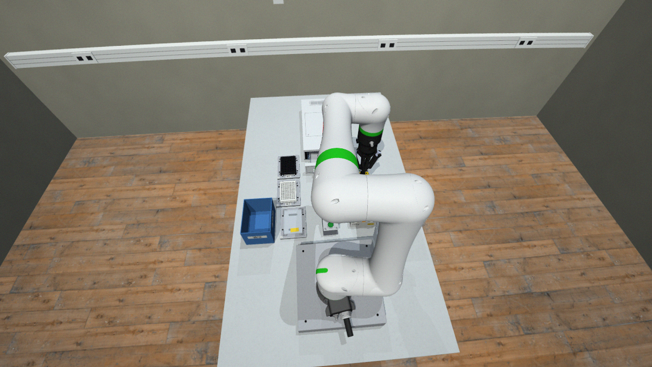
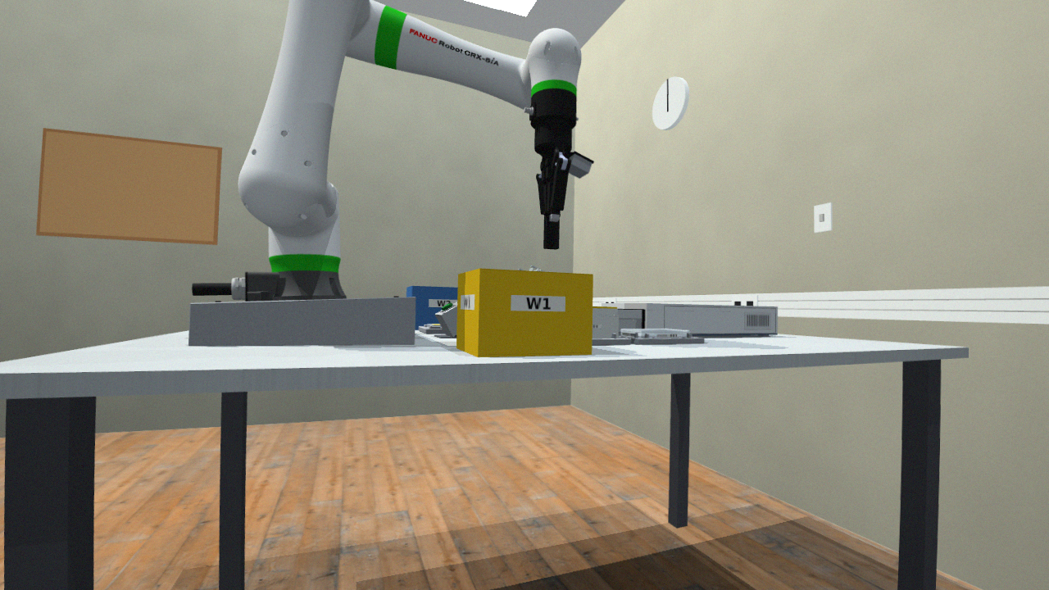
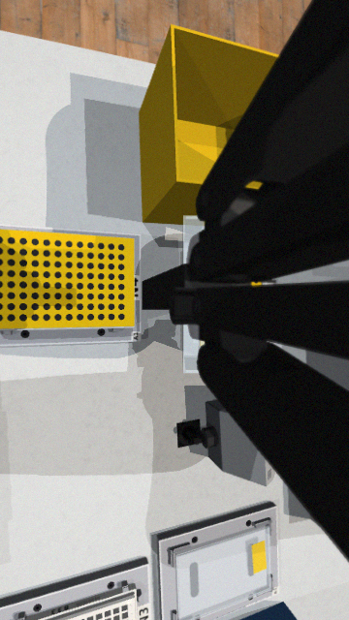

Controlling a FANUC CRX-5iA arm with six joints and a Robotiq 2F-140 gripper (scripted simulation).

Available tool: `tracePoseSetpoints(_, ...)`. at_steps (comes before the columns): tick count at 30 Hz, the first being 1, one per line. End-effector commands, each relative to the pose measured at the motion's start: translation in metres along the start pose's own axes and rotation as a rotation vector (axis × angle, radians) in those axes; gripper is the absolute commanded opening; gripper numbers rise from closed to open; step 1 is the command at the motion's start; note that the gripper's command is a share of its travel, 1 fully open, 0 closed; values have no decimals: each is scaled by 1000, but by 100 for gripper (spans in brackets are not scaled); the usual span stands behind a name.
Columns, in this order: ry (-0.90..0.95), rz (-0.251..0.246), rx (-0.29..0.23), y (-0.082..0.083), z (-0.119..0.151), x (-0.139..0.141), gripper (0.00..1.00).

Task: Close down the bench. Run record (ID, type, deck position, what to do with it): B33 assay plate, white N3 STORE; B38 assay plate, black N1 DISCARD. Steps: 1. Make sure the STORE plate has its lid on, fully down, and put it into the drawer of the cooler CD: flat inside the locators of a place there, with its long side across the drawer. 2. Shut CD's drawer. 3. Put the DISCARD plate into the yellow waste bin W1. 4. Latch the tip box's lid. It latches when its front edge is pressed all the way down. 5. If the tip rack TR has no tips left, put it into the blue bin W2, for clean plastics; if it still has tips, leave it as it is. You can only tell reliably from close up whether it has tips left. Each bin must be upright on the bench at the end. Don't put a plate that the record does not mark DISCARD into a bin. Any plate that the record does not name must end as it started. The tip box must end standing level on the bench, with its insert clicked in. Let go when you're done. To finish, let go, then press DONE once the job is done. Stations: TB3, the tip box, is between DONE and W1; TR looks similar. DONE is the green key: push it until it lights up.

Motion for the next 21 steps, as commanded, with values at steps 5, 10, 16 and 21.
tracePoseSetpoints(5, 1, 0, 2, 0, -1, 5, 10)
tracePoseSetpoints(10, 1, 0, 2, 0, -1, 5, 10)
tracePoseSetpoints(16, 1, 0, 2, 0, -1, 5, 10)
tracePoseSetpoints(21, 1, 0, 2, -5, -1, 5, 10)
Point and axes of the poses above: the point where the finger pads meet when closed, its own y axis back along the fingers, its own x axis across the jaws, z = x × y, the point moved 5 cm from there along y, back along the fingers, and after that the axes turned 3 degrees about y, right-handed, at the moved point
